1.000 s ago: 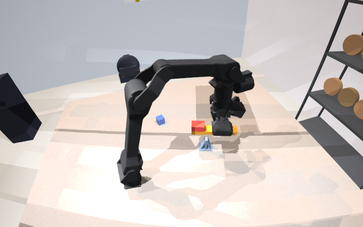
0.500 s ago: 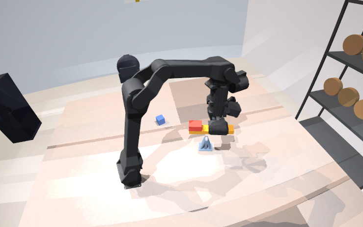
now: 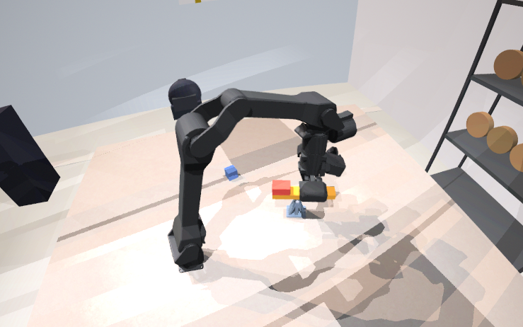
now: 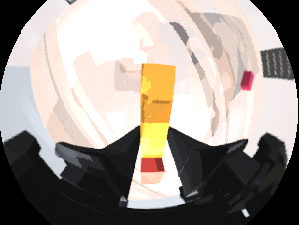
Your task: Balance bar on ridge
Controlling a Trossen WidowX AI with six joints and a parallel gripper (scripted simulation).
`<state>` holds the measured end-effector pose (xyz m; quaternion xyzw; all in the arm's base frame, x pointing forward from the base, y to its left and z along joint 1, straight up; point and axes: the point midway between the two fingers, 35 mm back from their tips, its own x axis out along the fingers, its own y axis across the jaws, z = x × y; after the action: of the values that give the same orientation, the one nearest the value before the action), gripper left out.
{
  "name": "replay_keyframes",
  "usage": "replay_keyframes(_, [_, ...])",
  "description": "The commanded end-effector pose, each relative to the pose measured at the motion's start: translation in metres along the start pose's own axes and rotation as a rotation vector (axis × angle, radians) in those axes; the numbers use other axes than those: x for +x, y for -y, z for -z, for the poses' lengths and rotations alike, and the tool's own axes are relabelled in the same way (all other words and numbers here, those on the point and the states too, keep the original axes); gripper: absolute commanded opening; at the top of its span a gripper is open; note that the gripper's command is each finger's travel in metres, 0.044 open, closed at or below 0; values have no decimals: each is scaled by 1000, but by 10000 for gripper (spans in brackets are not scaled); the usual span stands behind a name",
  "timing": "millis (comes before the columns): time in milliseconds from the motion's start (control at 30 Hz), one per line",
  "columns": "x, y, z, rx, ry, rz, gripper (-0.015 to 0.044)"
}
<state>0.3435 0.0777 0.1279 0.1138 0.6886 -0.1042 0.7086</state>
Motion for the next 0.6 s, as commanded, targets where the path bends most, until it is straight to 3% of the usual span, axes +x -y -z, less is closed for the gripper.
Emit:
replay_keyframes(0, [5,1,0,3,5,0,0])
replay_keyframes(567, [7,1,0,3,5,0,0])
